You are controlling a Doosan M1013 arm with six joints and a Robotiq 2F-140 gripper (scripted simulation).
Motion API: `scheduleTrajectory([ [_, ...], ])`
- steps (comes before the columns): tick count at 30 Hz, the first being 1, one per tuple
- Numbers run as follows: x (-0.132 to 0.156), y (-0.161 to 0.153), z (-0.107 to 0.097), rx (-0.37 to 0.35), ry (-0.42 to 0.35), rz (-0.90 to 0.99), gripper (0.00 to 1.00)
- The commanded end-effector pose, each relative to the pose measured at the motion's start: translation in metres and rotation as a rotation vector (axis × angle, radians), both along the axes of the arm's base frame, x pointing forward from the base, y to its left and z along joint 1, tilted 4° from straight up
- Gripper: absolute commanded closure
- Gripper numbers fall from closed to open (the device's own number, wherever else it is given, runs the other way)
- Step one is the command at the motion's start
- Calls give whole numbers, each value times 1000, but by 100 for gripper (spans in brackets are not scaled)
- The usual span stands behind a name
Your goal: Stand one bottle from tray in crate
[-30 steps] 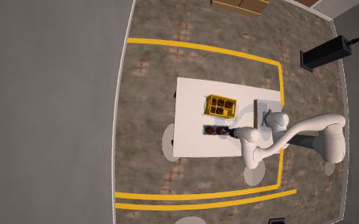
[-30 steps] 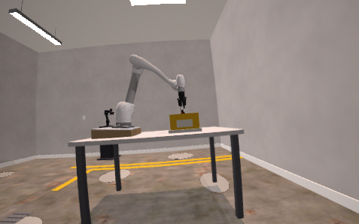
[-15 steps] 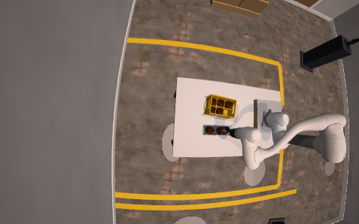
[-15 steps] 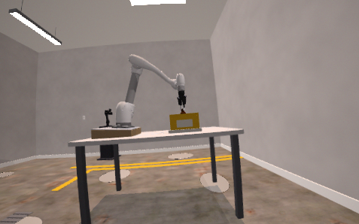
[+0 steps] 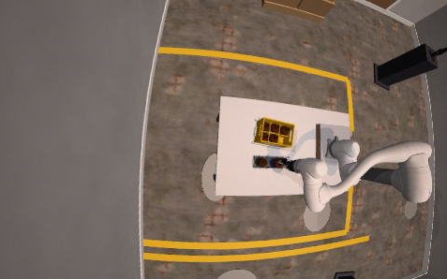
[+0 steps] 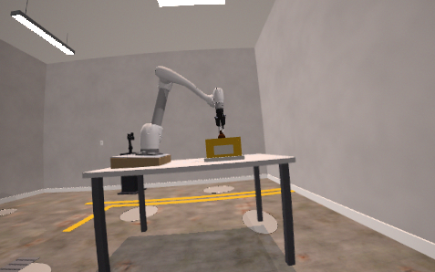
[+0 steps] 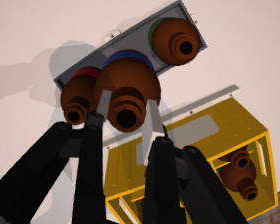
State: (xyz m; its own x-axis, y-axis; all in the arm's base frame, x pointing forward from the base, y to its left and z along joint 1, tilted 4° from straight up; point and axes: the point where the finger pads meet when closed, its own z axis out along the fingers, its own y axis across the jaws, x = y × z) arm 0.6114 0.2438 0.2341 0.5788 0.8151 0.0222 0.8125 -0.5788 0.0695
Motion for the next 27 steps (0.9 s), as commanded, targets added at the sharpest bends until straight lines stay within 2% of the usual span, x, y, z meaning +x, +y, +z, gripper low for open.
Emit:
scheduleTrajectory([
  [1,0,0,4,0,0,0,100],
  [27,-1,0,10,0,0,0,100],
])
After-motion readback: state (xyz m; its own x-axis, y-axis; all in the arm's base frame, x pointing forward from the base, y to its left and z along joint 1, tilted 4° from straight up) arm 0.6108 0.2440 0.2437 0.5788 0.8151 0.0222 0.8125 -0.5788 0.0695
